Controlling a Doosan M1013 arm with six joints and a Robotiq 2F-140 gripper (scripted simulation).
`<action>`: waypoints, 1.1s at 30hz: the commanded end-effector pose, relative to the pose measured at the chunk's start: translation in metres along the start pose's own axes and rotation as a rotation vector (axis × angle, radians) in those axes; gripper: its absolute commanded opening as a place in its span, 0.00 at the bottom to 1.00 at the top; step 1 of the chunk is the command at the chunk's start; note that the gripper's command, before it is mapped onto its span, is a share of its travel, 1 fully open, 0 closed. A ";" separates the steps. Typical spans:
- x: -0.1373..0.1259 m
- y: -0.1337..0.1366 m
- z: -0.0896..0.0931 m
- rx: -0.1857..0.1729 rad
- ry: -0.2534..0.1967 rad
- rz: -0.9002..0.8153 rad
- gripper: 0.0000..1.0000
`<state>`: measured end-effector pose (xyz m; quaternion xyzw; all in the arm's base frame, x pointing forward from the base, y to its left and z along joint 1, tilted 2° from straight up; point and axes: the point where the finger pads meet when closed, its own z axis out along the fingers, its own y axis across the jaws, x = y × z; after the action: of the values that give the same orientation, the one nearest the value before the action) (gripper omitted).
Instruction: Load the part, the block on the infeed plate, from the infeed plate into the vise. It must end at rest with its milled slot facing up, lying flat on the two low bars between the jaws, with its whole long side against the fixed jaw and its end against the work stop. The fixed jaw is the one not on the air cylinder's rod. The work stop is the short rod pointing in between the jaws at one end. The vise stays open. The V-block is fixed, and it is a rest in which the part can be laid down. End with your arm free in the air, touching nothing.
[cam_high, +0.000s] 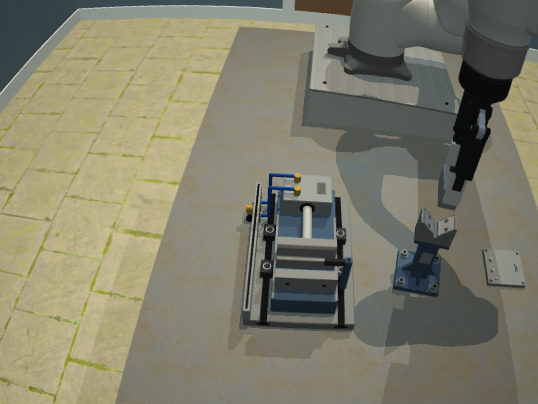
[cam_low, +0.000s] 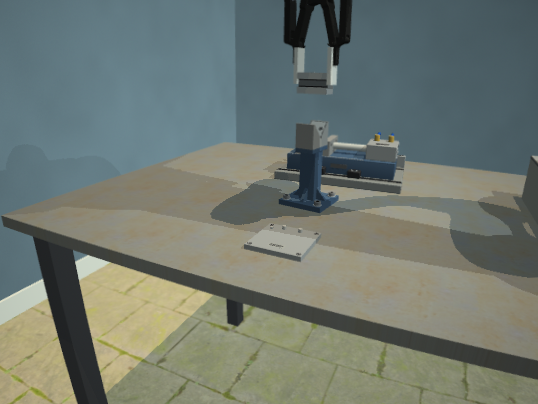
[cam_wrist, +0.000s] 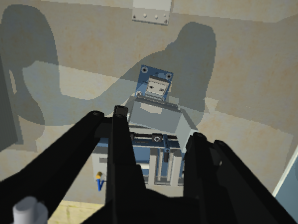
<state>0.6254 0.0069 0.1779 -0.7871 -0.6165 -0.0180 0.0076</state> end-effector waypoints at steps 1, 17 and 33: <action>-0.002 0.000 0.000 -0.002 0.003 -0.001 0.00; -0.002 0.000 0.000 -0.001 0.010 -0.001 0.00; -0.003 0.000 0.000 -0.001 0.060 -0.001 0.00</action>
<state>0.6252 0.0053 0.1779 -0.7863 -0.6163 -0.0367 0.0225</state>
